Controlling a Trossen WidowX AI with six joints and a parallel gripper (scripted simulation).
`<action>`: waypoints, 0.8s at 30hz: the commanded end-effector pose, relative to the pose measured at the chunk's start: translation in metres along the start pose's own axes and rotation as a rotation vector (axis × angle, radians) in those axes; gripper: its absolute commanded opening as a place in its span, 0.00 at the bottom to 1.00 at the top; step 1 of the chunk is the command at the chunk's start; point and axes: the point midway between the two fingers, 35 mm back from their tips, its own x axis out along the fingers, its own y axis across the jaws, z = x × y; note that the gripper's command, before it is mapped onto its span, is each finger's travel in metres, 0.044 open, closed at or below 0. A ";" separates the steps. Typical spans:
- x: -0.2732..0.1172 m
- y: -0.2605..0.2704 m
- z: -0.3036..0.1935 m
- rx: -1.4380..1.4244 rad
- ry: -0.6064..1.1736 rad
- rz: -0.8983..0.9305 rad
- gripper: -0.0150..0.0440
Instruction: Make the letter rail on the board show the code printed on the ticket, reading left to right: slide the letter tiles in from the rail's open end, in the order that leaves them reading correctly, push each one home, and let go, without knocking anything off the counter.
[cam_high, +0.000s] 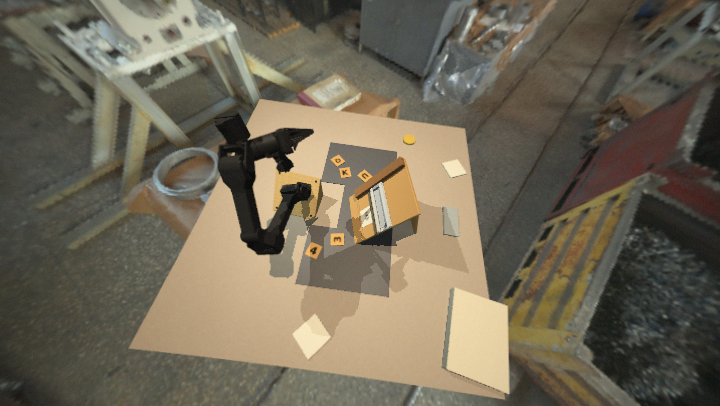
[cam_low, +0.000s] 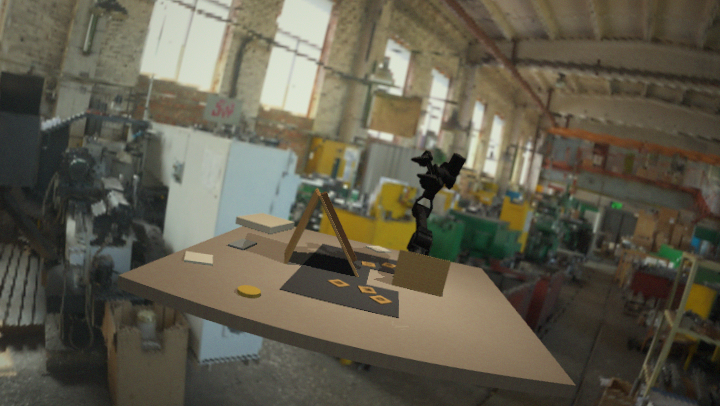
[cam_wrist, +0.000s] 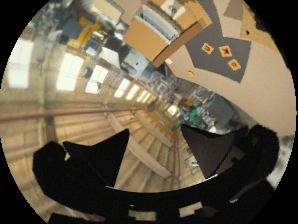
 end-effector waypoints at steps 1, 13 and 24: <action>0.001 -0.001 0.001 0.004 -0.001 -0.009 0.98; 0.057 -0.006 0.103 -0.608 -0.187 -0.191 1.00; 0.071 -0.024 0.208 -1.289 -0.247 -0.440 1.00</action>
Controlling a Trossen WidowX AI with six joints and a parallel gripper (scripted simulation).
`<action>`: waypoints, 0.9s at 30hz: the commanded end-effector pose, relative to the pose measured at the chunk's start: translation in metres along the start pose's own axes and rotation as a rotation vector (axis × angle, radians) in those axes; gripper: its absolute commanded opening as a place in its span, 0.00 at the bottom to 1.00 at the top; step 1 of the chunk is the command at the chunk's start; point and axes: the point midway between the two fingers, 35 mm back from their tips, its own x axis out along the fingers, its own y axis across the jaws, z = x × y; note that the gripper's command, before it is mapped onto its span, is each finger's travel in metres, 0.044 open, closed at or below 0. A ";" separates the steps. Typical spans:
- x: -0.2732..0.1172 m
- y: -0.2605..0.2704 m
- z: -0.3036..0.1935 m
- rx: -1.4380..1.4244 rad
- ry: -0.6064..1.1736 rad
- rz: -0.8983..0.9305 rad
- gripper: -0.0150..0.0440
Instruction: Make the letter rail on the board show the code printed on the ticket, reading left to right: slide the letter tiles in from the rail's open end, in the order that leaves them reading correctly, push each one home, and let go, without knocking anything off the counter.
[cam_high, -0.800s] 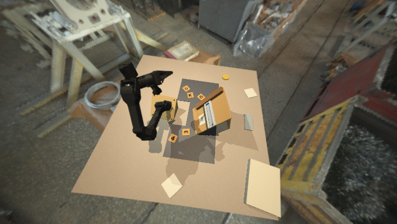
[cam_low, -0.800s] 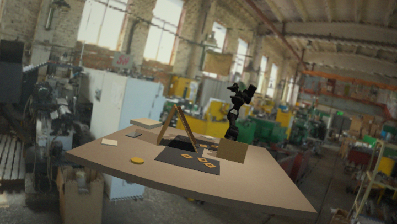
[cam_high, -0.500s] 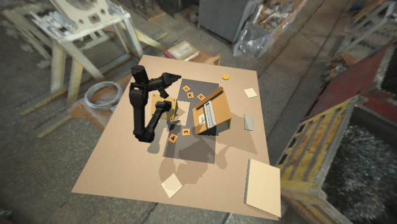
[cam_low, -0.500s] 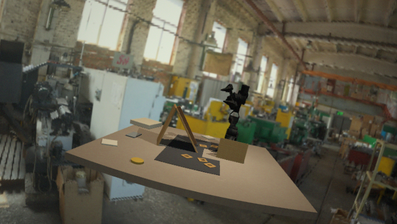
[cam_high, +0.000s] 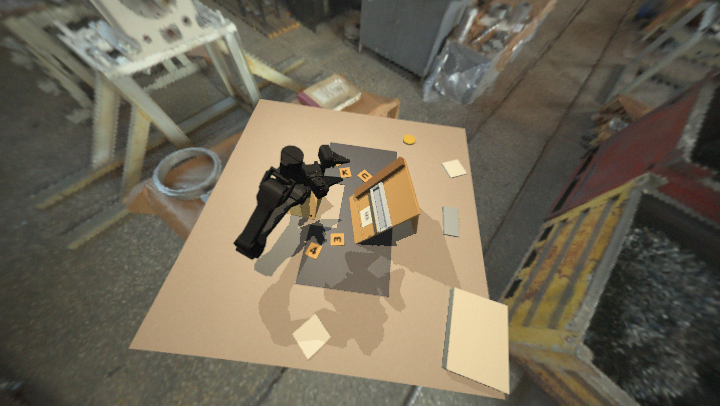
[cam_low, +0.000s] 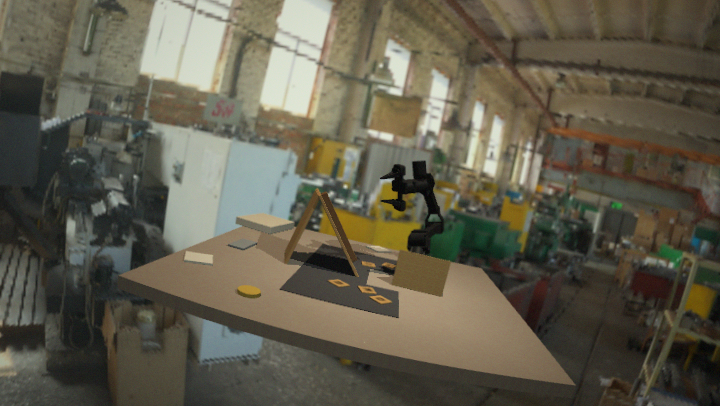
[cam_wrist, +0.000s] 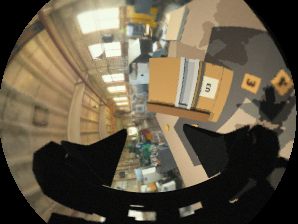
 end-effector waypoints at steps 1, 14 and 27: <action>0.029 -0.062 0.029 -0.484 -0.016 -0.137 1.00; 0.044 -0.140 0.054 -1.103 0.026 -0.304 1.00; 0.045 -0.187 0.062 -1.497 0.097 -0.419 1.00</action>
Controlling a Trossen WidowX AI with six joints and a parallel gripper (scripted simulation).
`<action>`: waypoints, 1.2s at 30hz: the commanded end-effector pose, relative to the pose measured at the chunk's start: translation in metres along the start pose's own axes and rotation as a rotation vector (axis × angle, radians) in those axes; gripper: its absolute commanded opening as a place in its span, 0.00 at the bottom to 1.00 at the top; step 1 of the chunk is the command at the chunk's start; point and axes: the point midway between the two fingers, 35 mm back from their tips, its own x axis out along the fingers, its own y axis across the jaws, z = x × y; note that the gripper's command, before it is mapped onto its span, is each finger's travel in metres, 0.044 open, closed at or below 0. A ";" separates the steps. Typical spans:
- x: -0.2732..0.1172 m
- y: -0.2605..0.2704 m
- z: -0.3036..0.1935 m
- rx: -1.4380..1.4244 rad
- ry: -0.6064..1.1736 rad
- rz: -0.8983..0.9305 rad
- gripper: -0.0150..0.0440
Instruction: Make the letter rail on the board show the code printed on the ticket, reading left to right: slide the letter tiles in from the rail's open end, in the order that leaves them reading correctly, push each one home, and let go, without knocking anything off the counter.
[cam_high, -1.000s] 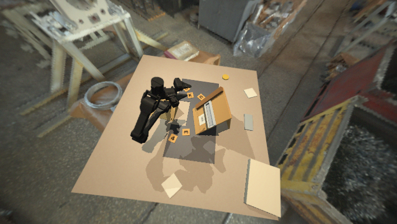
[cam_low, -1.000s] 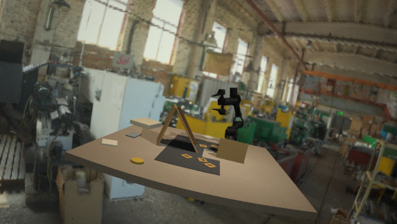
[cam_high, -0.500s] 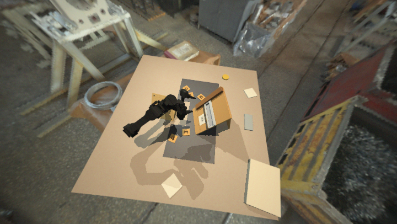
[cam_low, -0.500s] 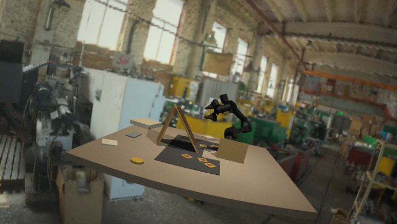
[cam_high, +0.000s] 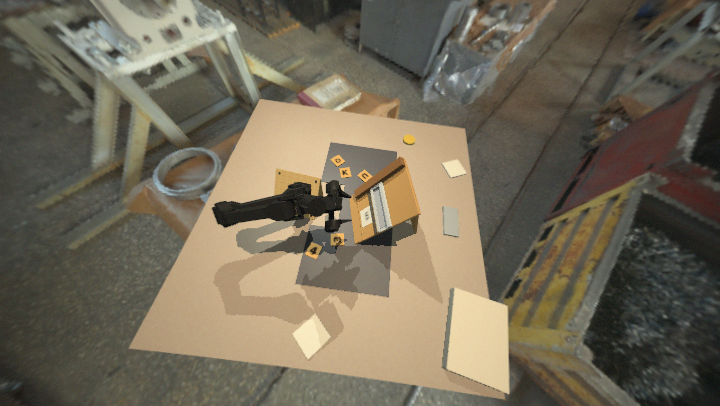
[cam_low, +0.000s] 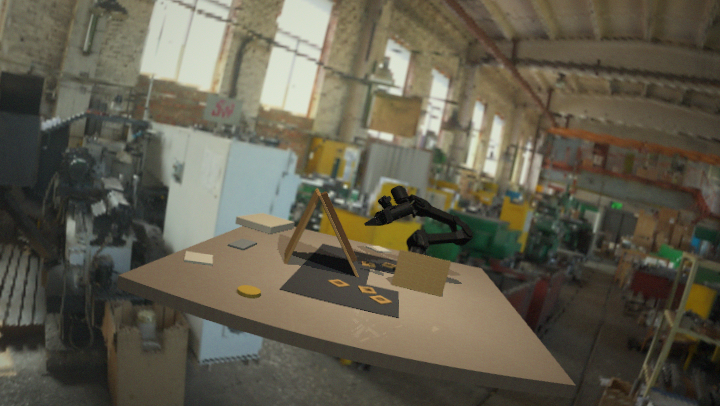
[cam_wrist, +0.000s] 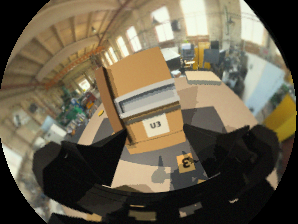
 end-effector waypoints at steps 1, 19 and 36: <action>0.014 -0.014 -0.036 -0.328 0.056 -0.054 1.00; 0.012 -0.014 -0.031 -0.373 0.063 -0.036 1.00; -0.032 0.017 0.101 -1.619 0.105 0.407 1.00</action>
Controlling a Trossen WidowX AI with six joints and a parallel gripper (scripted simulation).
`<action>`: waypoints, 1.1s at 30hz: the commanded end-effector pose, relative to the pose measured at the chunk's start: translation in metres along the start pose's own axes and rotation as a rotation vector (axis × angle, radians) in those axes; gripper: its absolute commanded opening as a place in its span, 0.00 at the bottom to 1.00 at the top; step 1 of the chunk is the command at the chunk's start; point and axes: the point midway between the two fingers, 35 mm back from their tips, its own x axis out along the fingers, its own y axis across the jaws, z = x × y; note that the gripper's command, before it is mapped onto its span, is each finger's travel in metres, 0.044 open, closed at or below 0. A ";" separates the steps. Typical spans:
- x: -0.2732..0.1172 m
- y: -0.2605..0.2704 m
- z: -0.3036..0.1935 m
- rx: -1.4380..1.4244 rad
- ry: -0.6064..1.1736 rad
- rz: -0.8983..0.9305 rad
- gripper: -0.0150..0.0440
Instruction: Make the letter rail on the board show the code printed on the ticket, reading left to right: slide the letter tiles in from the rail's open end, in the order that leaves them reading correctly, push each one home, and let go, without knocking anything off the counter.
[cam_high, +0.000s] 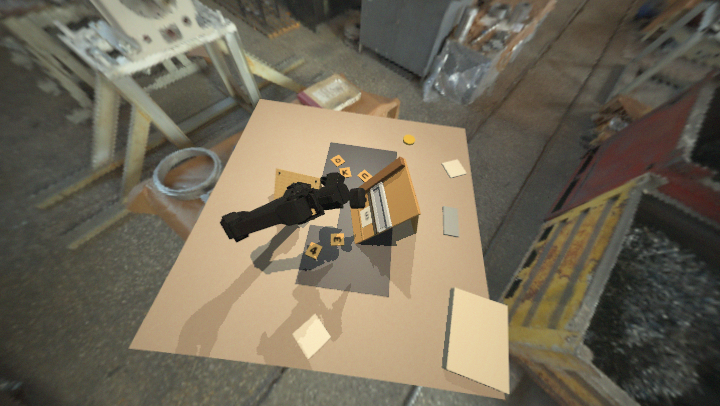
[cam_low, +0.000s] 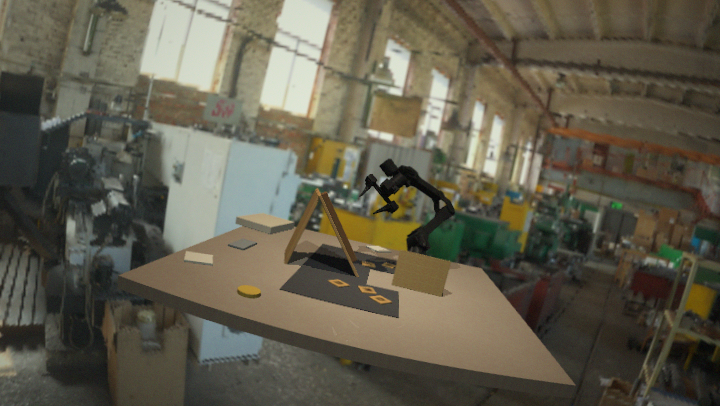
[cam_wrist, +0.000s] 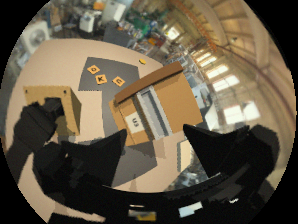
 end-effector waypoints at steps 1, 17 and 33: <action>-0.012 -0.021 0.019 -0.280 -0.010 0.060 1.00; -0.018 -0.030 0.026 -0.397 -0.015 0.083 1.00; -0.034 -0.037 0.005 -0.379 -0.015 0.087 0.91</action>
